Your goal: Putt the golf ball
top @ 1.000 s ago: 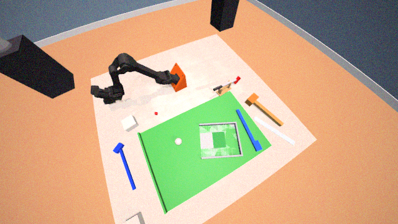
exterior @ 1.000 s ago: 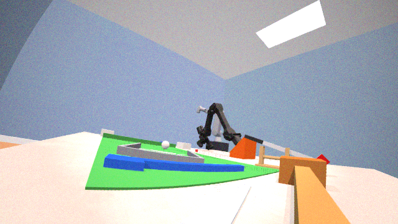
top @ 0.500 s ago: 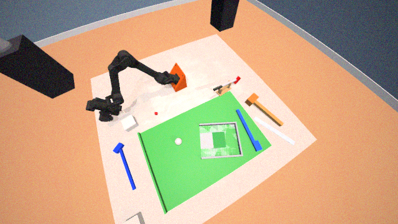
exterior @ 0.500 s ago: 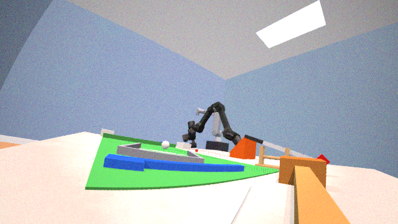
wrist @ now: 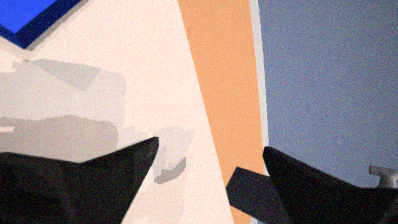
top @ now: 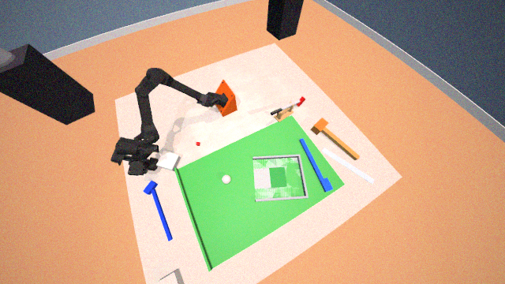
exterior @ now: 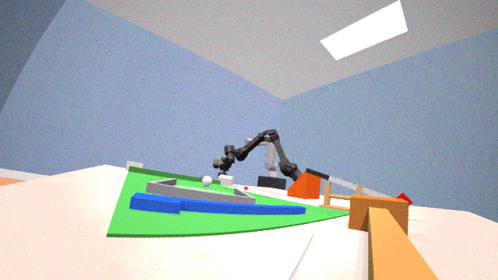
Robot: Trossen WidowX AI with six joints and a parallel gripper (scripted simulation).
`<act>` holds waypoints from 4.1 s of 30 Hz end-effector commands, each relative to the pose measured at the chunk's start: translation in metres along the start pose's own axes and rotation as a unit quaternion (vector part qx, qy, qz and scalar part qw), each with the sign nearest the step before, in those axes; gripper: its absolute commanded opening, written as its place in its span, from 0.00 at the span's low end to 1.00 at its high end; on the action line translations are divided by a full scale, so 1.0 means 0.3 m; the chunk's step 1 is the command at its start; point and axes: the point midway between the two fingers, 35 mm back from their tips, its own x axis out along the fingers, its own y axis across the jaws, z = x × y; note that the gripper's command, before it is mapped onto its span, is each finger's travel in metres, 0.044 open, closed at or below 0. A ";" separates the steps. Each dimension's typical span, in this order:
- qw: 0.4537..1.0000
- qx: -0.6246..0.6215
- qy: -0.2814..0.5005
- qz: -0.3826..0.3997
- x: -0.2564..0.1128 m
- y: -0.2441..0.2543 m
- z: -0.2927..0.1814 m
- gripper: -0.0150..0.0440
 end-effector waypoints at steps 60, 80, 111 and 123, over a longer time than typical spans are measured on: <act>0.512 -0.627 -0.375 0.452 -2.187 1.227 -0.089 1.00; 0.437 -0.768 -0.343 0.319 -2.242 1.260 -0.419 1.00; 0.438 -0.768 -0.340 0.321 -2.158 1.378 -0.448 0.96; 0.438 -0.768 -0.340 0.321 -2.158 1.378 -0.448 0.42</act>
